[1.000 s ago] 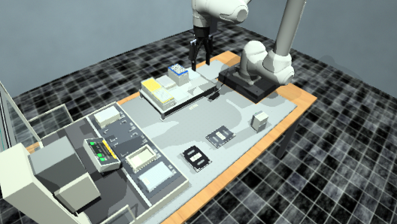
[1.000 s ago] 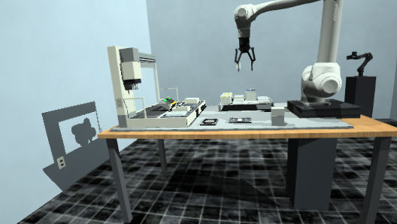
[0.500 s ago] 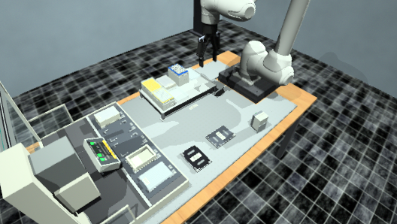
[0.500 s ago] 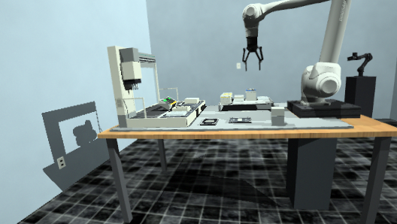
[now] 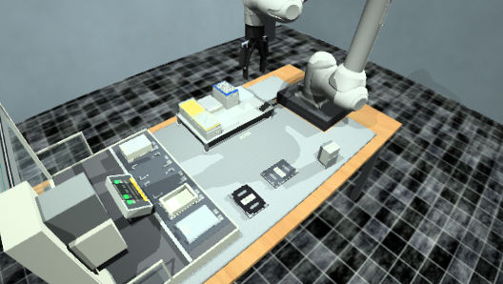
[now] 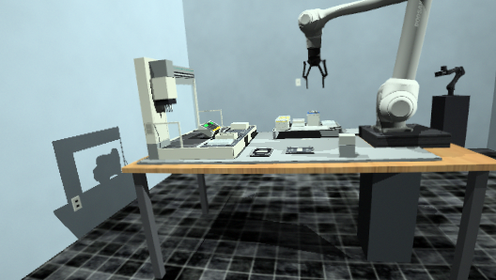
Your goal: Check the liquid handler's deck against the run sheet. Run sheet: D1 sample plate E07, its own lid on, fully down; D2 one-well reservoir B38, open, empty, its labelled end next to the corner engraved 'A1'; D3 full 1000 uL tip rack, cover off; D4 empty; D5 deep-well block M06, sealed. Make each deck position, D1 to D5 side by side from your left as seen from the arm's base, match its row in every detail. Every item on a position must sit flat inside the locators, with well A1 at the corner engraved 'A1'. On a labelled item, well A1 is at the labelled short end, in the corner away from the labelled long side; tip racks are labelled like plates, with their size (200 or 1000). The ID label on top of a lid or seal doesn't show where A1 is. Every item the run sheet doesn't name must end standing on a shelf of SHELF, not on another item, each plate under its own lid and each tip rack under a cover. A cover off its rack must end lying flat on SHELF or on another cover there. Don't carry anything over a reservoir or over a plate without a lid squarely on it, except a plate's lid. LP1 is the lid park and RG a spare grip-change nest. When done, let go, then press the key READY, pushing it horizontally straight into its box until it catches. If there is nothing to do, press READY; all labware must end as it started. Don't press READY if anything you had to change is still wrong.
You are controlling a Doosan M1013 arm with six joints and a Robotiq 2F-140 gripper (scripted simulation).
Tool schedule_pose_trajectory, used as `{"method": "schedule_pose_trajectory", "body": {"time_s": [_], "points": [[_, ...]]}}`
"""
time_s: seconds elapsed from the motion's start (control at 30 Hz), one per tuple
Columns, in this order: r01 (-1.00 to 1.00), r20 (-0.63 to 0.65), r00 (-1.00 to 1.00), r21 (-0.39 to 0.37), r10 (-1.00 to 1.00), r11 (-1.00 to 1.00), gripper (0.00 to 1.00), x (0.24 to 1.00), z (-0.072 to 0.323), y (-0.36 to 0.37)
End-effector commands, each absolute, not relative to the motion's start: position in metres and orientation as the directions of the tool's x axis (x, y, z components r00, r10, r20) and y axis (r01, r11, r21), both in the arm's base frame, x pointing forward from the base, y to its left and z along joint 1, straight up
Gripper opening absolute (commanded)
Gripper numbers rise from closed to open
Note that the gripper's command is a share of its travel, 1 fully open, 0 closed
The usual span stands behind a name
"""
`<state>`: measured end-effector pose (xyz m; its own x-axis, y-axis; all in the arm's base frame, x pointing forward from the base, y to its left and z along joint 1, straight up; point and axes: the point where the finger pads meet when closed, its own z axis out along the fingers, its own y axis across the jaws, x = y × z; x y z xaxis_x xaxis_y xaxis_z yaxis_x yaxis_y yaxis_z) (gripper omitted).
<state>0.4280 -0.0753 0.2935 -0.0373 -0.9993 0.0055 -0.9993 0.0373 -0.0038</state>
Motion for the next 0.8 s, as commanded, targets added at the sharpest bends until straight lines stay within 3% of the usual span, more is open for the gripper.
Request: {"method": "schedule_pose_trajectory", "body": {"time_s": [0.0, 0.77], "points": [[-0.999, 0.005, -0.037, -0.005, -0.999, 0.037, 0.66, 0.428, 0.294, -0.089], [-0.999, 0.005, -0.037, -0.005, -0.999, 0.037, 0.66, 0.428, 0.295, -0.184]]}}
